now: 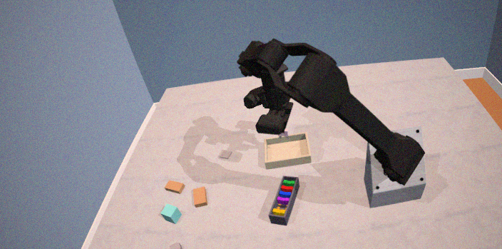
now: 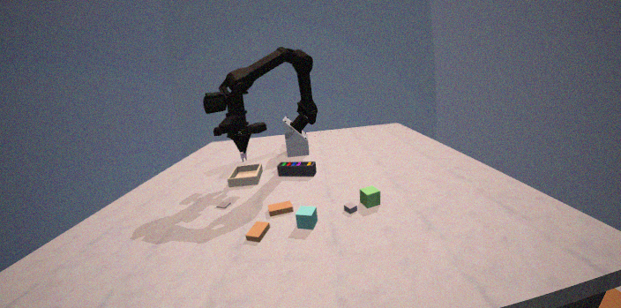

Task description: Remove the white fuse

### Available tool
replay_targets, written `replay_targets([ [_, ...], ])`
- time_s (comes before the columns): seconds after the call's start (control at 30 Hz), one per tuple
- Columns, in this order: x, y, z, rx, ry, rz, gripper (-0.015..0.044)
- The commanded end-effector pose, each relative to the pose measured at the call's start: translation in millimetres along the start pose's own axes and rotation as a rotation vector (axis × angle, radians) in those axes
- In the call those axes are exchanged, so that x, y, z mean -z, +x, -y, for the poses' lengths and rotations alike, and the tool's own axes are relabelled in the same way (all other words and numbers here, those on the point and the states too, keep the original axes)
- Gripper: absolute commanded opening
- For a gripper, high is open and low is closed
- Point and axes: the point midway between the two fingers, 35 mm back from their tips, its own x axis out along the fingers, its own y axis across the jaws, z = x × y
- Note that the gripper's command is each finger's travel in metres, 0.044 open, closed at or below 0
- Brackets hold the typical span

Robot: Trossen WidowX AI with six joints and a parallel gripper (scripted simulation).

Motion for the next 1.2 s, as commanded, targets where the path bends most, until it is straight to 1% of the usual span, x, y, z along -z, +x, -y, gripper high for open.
replay_targets([
  [0.0,1,3,6,0.0,-0.009,-0.009,0.0],
  [0.8,1,41,5,-0.001,-0.01,-0.009,0.0],
  [1.0,1,43,5,-0.001,-0.01,-0.009,0.0],
  [1.17,0,40,5,0.003,-0.015,-0.008,0.0131],
])
